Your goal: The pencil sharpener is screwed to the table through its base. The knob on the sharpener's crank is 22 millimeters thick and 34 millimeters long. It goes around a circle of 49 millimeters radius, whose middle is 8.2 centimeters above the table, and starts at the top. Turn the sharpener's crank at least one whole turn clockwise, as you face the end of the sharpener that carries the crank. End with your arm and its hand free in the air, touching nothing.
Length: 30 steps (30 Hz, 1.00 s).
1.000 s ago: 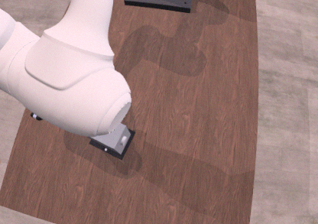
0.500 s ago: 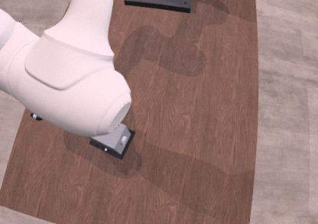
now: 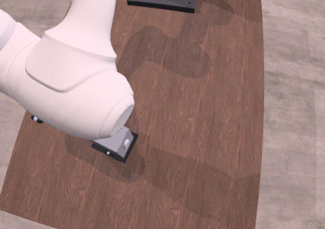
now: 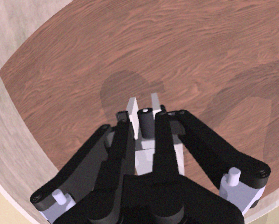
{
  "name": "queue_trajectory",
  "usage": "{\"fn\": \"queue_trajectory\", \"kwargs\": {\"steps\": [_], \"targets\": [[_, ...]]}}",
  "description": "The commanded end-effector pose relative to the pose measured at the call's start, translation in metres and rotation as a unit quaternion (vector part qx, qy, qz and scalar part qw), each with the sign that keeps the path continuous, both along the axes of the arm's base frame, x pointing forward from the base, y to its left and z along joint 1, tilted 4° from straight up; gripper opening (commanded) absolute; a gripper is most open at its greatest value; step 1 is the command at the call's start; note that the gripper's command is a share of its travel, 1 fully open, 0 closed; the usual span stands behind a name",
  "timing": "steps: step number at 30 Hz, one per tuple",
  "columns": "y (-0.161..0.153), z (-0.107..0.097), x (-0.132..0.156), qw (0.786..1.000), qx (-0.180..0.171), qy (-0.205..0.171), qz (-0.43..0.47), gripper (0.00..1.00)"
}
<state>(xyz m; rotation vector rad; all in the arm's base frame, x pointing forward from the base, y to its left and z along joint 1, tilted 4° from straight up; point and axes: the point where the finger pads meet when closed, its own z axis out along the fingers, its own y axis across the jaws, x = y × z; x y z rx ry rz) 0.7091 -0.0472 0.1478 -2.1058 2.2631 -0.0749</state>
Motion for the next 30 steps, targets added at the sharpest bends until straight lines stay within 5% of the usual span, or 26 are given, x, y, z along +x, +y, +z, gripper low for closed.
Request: {"fn": "queue_trajectory", "kwargs": {"steps": [1, 2, 30], "targets": [[0.003, -0.002, 0.0, 1.0, 0.003, 0.002, -0.003, 0.0], [0.003, -0.002, 0.0, 1.0, 0.003, 0.002, -0.003, 0.32], [0.003, -0.002, 0.0, 1.0, 0.003, 0.002, -0.003, 0.32]]}}
